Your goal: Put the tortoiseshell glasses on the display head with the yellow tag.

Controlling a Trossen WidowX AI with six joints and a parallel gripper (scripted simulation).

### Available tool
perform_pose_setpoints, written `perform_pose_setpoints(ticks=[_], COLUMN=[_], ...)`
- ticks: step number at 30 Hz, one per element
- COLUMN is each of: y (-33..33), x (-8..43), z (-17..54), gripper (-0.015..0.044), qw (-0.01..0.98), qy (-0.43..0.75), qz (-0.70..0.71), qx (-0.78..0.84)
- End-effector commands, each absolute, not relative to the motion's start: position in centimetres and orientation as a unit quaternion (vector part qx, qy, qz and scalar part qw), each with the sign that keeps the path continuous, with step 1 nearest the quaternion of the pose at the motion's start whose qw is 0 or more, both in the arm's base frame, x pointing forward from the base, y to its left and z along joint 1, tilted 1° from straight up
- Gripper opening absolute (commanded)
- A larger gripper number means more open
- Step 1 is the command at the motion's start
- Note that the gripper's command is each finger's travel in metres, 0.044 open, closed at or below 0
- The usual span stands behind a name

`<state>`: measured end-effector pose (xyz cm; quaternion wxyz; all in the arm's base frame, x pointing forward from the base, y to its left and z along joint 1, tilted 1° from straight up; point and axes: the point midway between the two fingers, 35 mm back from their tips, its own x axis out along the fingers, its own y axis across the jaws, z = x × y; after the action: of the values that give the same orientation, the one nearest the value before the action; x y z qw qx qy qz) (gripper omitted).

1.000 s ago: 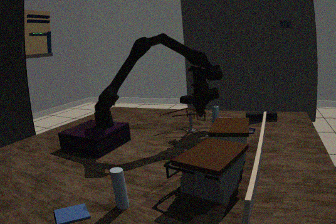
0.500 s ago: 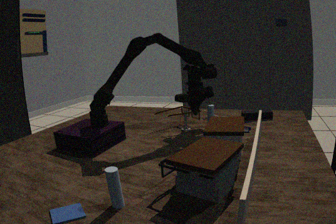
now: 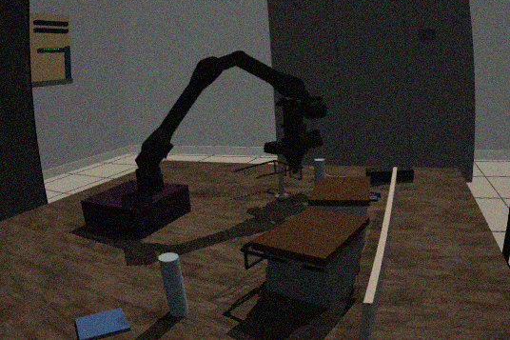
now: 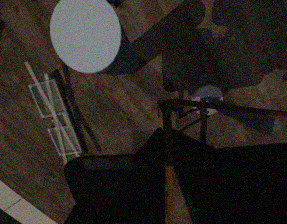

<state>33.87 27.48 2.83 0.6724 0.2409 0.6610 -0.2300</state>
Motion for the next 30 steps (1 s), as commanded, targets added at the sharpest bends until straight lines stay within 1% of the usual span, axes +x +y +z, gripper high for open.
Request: perform_pose_setpoints(ticks=[1, 30], y=[28.21, 28.72], x=[33.61, 33.2], z=[3.09, 3.09], gripper=[0.0, 0.0], qw=[0.672, 0.672], qy=[0.661, 0.661], qz=[-0.227, -0.227], qx=[0.245, 0.245])
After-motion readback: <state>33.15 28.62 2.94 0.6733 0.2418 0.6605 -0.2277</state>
